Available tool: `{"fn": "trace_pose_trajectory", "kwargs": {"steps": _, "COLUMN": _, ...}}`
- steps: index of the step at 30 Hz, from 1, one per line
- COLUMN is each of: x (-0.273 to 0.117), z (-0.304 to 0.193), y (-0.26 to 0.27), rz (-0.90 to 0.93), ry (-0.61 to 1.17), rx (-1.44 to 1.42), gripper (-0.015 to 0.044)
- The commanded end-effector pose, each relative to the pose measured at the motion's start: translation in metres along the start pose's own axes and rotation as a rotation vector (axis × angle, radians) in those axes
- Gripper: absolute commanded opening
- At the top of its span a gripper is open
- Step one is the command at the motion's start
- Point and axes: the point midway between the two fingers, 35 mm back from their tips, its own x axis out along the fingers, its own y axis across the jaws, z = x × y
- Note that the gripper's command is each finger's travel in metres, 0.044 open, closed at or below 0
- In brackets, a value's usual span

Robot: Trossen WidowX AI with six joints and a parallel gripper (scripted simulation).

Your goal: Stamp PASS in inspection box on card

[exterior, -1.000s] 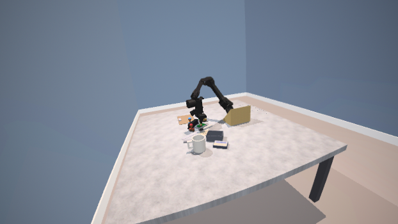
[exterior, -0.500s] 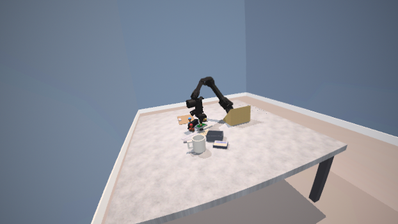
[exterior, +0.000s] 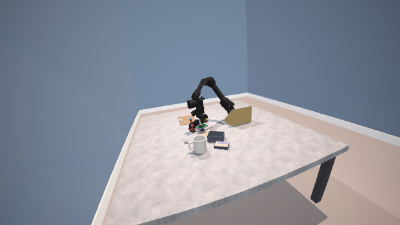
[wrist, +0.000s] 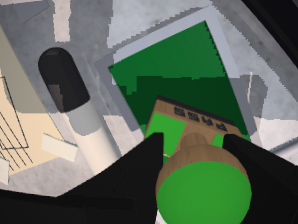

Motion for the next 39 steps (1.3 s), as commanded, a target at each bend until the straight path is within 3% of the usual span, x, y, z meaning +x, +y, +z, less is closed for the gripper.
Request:
{"fn": "trace_pose_trajectory", "kwargs": {"steps": 1, "x": -0.004, "z": 0.002, "y": 0.0, "rz": 0.0, "ry": -0.007, "rx": 0.003, "gripper": 0.0}}
{"fn": "trace_pose_trajectory", "kwargs": {"steps": 15, "x": -0.008, "z": 0.002, "y": 0.0, "rz": 0.0, "ry": -0.007, "rx": 0.003, "gripper": 0.0}}
{"fn": "trace_pose_trajectory", "kwargs": {"steps": 39, "x": -0.046, "z": 0.002, "y": 0.001, "rz": 0.002, "ry": -0.006, "rx": 0.003, "gripper": 0.0}}
